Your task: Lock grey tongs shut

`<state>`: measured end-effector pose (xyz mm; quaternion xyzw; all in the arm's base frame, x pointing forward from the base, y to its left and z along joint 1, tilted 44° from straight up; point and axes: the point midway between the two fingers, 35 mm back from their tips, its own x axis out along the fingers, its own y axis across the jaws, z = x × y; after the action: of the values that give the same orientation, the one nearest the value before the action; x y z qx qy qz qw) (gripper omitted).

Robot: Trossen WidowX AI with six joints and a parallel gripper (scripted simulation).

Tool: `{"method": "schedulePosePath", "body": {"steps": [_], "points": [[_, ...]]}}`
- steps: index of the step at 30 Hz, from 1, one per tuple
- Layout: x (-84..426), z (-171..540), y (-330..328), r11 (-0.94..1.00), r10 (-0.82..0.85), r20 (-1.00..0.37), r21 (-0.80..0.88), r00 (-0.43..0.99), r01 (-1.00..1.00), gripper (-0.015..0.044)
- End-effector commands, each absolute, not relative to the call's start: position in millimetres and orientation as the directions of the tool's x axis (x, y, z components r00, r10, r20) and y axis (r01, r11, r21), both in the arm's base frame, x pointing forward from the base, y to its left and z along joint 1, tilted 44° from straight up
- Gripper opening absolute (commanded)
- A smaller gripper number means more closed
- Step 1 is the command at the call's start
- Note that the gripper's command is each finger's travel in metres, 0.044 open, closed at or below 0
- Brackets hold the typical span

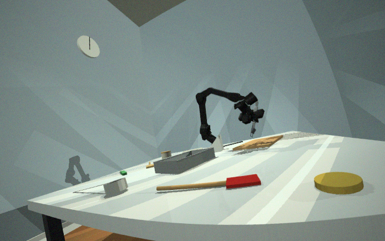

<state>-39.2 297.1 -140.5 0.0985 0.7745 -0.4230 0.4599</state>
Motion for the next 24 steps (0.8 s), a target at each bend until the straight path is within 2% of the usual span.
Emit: {"method": "schedulePosePath", "body": {"steps": [1,13,24], "points": [[-37.2,-133.3,300.1,0.64,-0.156,-0.777,-0.55,-0.61,0.536,-0.015],[-28.8,-115.8,294.4,0.677,0.069,-0.681,-0.505,-0.729,0.536,-0.015],[-28.3,-114.5,293.9,0.679,0.082,-0.674,-0.501,-0.734,0.536,-0.015]]}}
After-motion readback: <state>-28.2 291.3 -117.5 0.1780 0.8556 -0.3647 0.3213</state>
